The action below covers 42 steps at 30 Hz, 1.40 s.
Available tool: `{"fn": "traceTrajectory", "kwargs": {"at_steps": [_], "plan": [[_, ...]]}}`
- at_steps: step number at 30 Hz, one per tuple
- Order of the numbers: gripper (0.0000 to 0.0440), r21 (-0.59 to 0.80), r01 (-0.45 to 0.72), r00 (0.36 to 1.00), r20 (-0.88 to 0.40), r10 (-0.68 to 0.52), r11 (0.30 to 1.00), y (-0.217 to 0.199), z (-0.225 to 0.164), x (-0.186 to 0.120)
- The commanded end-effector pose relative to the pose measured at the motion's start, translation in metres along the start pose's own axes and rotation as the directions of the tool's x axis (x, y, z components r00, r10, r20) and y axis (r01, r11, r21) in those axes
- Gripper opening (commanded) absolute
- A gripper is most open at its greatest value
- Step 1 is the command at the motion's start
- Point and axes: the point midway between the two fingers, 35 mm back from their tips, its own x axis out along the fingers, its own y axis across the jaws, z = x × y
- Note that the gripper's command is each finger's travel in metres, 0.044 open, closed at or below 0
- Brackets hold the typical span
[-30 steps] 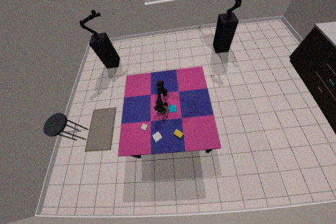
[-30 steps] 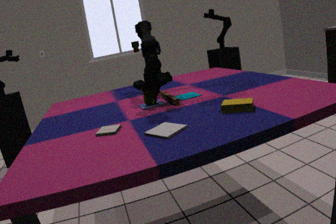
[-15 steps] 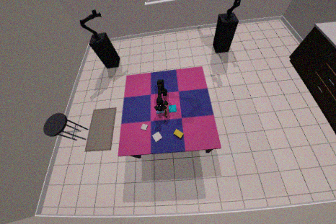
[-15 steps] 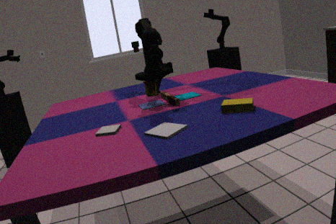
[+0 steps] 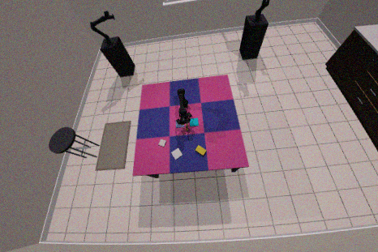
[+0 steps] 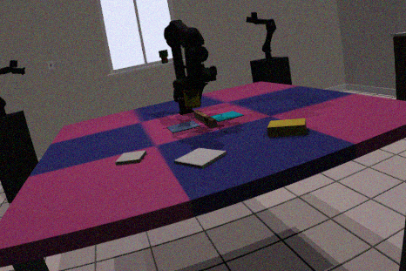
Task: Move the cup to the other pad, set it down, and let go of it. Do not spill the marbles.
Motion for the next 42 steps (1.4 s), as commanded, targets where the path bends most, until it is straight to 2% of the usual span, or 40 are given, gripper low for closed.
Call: {"fn": "traceTrajectory", "kwargs": {"at_steps": [1, 22, 42], "plan": [[0.0, -0.015, 0.011, 0.999, 0.031, -0.011, 1.0, 0.009, 0.009, -0.006], [0.0, -0.106, 0.047, 0.991, 0.13, -0.033, 0.993, 0.065, 0.048, -0.006], [0.0002, -0.139, 0.054, 0.986, 0.163, -0.03, 0.989, 0.118, 0.058, 0.025]]}}
